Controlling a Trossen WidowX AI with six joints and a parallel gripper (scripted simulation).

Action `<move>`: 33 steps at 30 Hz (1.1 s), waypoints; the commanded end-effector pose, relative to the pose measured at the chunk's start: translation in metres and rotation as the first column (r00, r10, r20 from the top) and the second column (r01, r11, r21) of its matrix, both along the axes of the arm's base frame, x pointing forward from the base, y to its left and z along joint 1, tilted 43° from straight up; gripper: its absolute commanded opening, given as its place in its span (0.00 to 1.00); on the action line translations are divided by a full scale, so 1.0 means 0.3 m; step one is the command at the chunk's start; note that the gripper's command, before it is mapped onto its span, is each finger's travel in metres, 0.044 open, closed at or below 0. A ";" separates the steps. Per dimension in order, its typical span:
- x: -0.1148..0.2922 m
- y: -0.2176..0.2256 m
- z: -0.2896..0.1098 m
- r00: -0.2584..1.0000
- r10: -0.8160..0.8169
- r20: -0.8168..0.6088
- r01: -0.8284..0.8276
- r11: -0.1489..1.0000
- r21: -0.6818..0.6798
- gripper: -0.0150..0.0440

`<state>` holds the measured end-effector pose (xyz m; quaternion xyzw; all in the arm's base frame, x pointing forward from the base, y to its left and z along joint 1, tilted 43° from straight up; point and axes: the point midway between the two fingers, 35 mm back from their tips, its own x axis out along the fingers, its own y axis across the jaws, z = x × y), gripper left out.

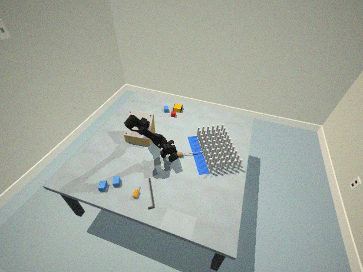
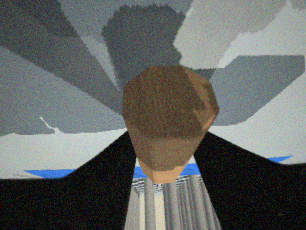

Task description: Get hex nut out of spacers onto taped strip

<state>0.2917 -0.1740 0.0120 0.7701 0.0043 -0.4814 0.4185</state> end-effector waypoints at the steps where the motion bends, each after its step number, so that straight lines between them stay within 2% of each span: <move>1: -0.013 -0.001 0.003 1.000 0.004 -0.002 -0.004 1.000 0.001 0.25; 33: -0.027 0.017 0.040 1.000 0.002 0.000 -0.002 1.000 0.001 0.25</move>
